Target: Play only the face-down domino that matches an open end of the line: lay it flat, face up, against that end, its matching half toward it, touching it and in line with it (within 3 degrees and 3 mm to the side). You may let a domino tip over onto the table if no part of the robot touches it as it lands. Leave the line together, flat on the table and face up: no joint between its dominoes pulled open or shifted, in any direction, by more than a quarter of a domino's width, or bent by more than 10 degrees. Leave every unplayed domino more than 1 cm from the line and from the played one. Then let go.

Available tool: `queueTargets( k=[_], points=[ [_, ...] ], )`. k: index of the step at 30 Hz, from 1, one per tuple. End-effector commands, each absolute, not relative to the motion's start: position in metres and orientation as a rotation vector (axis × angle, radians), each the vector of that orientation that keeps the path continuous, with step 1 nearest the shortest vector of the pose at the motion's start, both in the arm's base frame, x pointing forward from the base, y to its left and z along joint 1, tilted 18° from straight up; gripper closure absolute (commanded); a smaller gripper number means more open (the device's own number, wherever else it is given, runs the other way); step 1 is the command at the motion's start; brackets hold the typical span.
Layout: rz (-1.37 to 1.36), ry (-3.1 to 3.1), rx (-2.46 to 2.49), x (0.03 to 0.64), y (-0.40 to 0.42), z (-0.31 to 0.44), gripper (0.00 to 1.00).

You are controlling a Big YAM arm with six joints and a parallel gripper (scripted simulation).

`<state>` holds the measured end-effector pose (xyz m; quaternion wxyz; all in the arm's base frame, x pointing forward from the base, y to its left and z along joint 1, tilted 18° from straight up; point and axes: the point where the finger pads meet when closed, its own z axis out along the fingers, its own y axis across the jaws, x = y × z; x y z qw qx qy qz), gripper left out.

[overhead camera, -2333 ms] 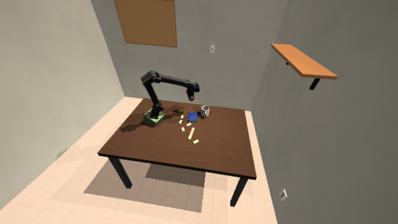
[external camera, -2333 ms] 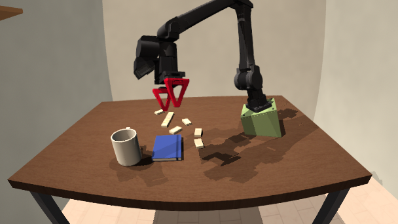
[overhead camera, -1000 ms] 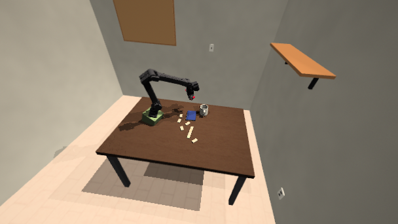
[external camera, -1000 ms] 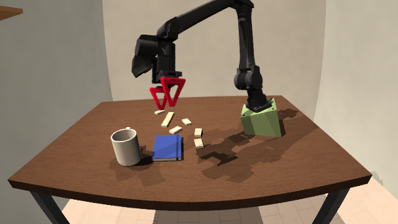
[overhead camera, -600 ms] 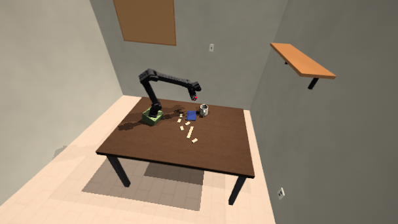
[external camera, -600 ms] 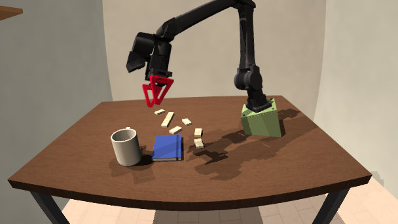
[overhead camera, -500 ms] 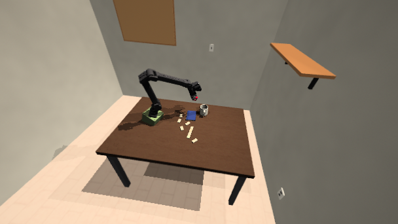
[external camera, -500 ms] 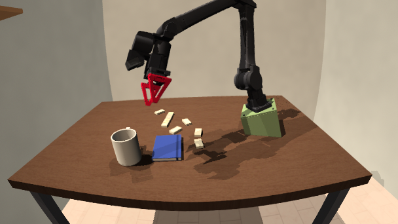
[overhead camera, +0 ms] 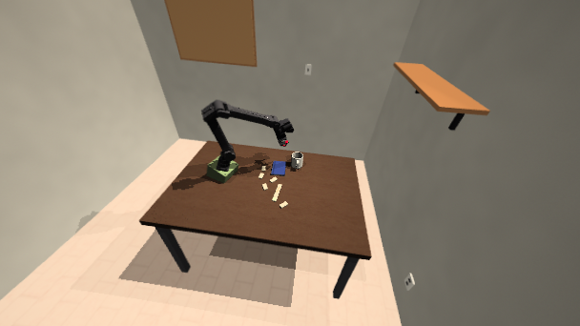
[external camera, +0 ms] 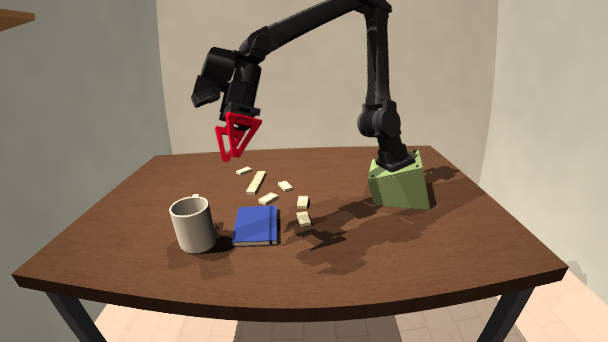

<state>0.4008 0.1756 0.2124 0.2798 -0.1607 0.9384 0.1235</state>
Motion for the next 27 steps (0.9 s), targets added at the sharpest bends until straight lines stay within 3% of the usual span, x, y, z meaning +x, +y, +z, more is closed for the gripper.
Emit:
queueTargets(
  k=[1,5,6,15,22,23,27],
  points=[
    [0.345,2.409,-0.439,0.418,0.183,0.257,0.00],
    [0.345,2.409,-0.439,0.418,0.183,0.257,0.00],
    [0.334,2.496,-0.433,0.404,0.177,0.221,0.00],
    [0.345,2.408,-0.438,0.418,0.182,0.257,0.00],
    [0.345,2.408,-0.438,0.418,0.182,0.257,0.00],
    [0.329,2.479,-0.423,0.407,0.174,0.225,0.00],
    [0.315,2.375,-0.384,0.429,0.166,0.258,0.00]
  ],
)
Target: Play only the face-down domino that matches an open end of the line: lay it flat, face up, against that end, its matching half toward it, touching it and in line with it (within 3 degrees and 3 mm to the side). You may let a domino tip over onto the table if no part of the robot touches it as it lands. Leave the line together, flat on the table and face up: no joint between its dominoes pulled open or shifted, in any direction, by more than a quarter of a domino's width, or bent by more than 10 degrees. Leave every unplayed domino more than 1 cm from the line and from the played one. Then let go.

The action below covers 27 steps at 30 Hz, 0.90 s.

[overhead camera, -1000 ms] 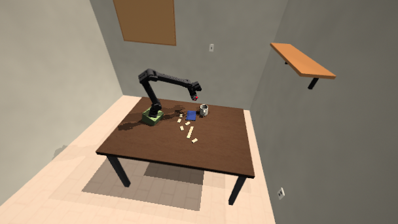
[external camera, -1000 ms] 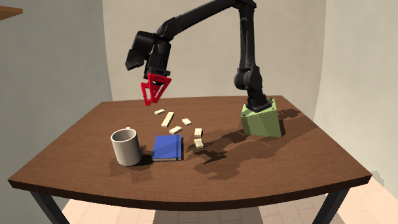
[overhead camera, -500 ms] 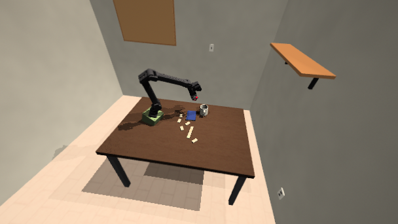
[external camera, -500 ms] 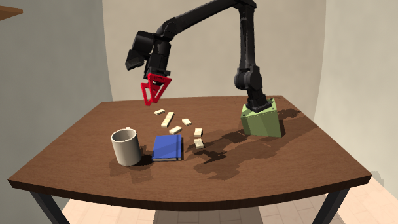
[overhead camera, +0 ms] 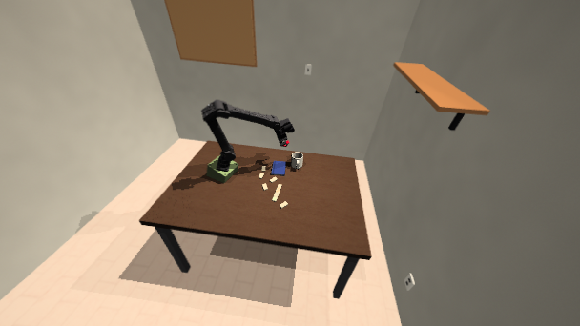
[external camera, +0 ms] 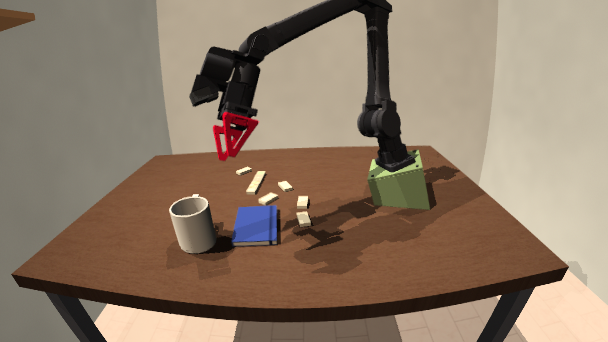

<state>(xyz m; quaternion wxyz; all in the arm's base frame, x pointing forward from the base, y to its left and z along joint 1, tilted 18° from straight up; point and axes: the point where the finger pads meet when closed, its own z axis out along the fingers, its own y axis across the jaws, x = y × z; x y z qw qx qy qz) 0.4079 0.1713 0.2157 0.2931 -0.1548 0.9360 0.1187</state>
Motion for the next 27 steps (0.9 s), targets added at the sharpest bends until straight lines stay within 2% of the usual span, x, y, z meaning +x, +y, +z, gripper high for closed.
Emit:
queueTargets(
  k=[1,5,12,13,22,27],
  points=[
    [0.311,2.349,-0.374,0.435,0.164,0.266,0.00],
    [0.296,2.244,-0.336,0.456,0.155,0.298,0.00],
    [0.296,2.244,-0.336,0.456,0.155,0.298,0.00],
    [0.289,2.342,-0.330,0.441,0.150,0.254,0.00],
    [0.295,2.244,-0.337,0.456,0.155,0.298,0.00],
    [0.295,2.244,-0.337,0.456,0.155,0.298,0.00]
  ],
)
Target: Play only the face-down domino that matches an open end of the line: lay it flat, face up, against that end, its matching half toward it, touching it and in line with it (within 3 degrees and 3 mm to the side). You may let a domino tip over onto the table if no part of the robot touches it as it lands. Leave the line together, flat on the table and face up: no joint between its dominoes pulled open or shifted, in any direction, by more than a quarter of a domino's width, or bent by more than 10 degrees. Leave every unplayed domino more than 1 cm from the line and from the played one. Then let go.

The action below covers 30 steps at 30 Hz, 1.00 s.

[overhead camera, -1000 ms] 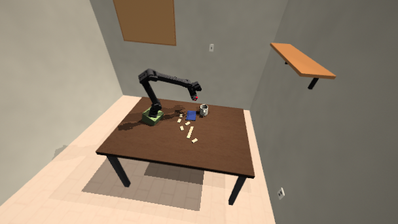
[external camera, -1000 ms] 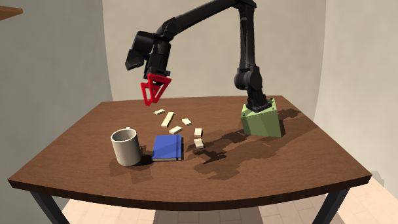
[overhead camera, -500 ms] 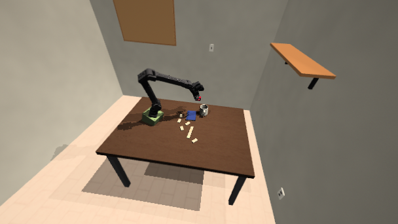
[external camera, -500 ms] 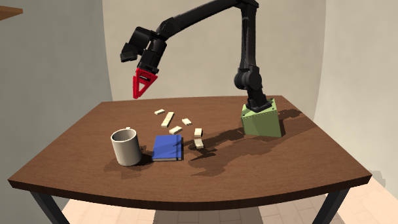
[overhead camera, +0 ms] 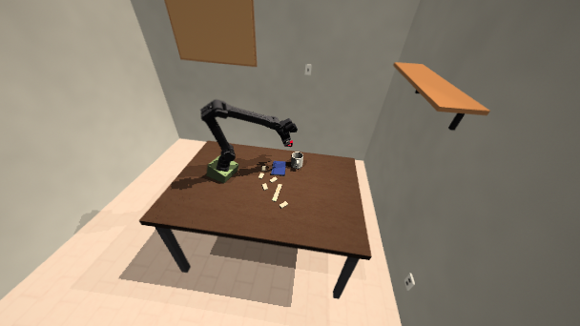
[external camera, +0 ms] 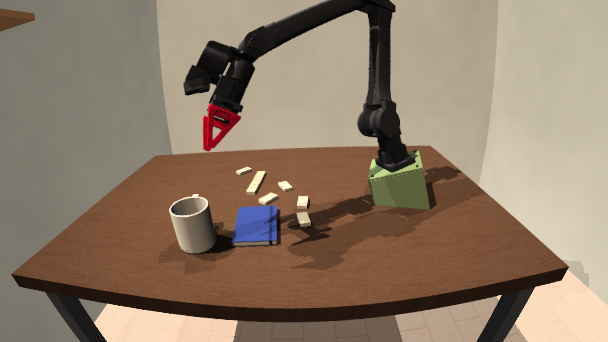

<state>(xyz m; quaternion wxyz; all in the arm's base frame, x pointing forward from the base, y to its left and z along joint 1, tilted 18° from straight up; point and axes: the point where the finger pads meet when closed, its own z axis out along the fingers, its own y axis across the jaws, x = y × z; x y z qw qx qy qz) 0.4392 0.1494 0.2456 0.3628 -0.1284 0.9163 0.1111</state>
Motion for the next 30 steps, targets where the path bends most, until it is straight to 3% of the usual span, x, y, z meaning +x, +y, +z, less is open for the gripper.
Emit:
queueTargets(
  k=[1,3,12,19,20,30],
  points=[
    [0.295,2.244,-0.337,0.456,0.155,0.298,0.00],
    [0.289,2.338,-0.332,0.442,0.151,0.255,0.00],
    [0.295,2.243,-0.337,0.456,0.155,0.298,0.00],
    [0.295,2.243,-0.337,0.456,0.155,0.298,0.00],
    [0.282,2.321,-0.322,0.445,0.147,0.260,0.00],
    [0.235,2.077,-0.241,0.486,0.121,0.344,0.00]
  ],
)
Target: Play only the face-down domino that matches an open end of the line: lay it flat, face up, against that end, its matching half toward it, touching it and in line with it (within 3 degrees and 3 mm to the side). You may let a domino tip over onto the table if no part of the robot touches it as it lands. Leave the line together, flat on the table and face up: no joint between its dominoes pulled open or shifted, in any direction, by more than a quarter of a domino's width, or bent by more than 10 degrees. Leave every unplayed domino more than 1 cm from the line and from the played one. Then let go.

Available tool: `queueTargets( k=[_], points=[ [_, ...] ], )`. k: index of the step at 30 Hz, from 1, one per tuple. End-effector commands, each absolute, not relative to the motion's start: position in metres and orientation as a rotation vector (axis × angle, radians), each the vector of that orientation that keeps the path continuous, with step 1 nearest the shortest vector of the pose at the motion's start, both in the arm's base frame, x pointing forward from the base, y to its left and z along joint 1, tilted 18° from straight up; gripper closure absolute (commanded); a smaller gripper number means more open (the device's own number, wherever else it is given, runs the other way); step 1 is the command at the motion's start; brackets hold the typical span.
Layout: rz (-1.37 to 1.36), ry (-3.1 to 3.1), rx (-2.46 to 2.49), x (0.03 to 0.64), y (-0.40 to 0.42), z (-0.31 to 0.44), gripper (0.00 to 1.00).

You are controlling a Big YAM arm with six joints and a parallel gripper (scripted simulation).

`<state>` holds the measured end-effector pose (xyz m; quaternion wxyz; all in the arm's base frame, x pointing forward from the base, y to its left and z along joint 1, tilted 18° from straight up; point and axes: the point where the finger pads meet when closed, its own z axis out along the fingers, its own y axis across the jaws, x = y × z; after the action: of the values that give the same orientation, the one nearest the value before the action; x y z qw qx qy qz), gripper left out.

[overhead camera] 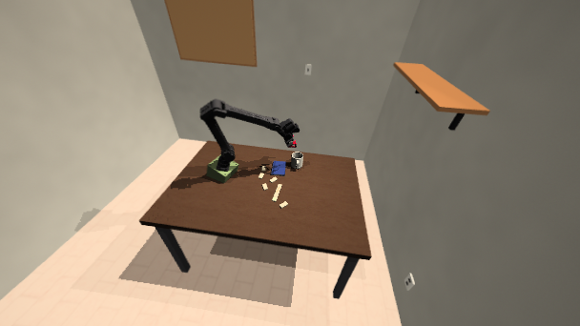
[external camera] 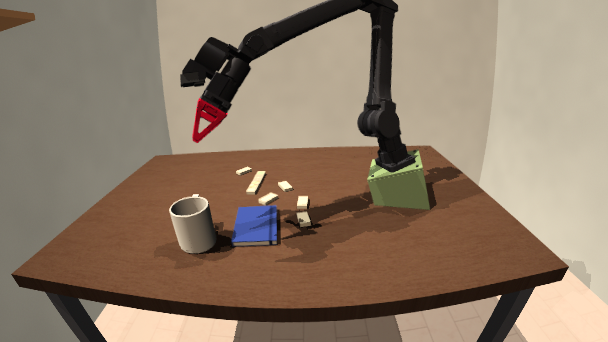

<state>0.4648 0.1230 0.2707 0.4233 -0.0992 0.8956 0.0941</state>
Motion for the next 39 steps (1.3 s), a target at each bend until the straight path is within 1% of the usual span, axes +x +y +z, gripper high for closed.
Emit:
queueTargets(
  k=[1,6,7,16,23,24,33,39],
  points=[
    [0.235,2.077,-0.241,0.486,0.121,0.344,0.00],
    [0.235,2.077,-0.241,0.486,0.121,0.344,0.00],
    [0.232,2.179,-0.234,0.474,0.119,0.296,0.00],
    [0.234,2.077,-0.242,0.486,0.121,0.344,0.00],
    [0.234,2.077,-0.242,0.486,0.121,0.344,0.00],
    [0.231,2.172,-0.236,0.475,0.119,0.298,0.00],
    [0.234,2.076,-0.241,0.486,0.121,0.344,0.00],
    [0.234,2.076,-0.241,0.486,0.121,0.344,0.00]
  ],
)
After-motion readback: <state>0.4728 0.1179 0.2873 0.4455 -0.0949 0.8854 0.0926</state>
